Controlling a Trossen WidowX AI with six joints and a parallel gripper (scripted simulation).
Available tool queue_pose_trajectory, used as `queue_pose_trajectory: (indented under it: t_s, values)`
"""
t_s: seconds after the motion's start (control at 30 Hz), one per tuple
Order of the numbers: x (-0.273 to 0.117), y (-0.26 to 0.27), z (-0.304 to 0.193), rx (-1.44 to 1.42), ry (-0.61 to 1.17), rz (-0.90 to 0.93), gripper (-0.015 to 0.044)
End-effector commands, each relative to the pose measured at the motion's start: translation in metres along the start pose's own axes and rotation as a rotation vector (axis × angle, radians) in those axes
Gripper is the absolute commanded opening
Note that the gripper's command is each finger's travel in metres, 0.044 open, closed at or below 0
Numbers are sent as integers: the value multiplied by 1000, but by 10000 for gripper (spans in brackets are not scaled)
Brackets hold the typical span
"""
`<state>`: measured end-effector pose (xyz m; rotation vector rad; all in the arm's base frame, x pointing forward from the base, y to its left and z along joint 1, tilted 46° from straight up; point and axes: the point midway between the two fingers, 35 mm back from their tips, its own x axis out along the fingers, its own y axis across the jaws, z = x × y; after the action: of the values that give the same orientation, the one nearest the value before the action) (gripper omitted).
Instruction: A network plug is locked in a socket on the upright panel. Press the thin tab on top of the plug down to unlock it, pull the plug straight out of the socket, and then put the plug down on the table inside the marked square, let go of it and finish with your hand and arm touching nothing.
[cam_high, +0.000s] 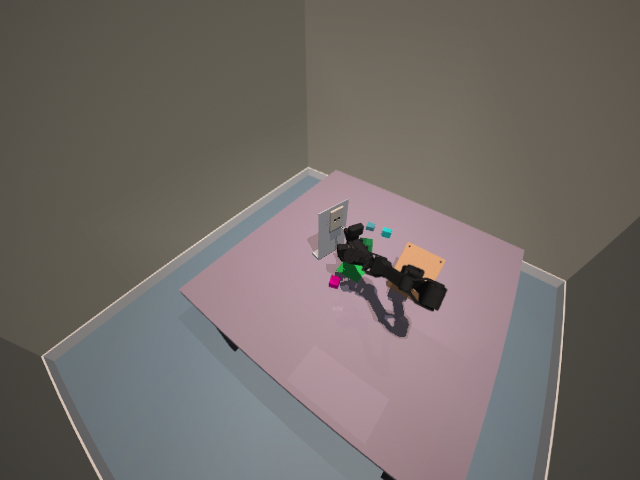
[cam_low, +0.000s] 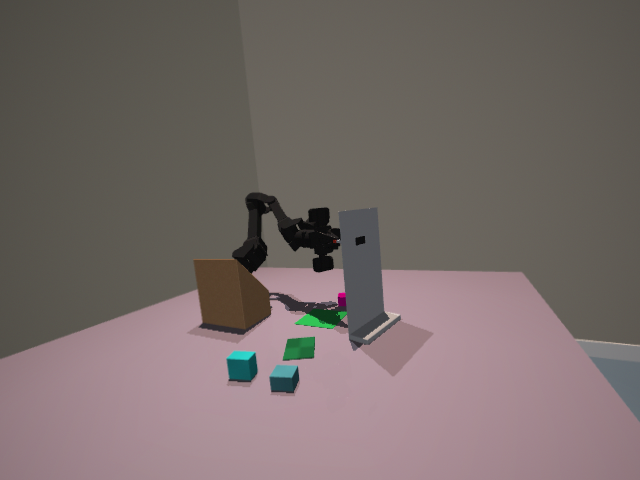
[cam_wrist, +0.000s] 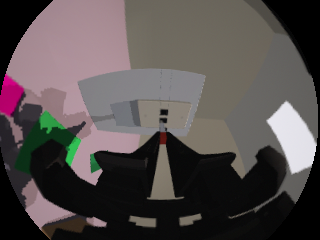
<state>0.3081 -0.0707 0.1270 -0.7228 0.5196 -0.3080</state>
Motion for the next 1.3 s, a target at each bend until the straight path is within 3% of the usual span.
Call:
queue_pose_trajectory:
  t_s: [0.0, 1.27]
  values:
    - [-2, -1, 0, 6, 0, -3, 0]
    - [-23, -55, -9, -21, -4, 29, 0]
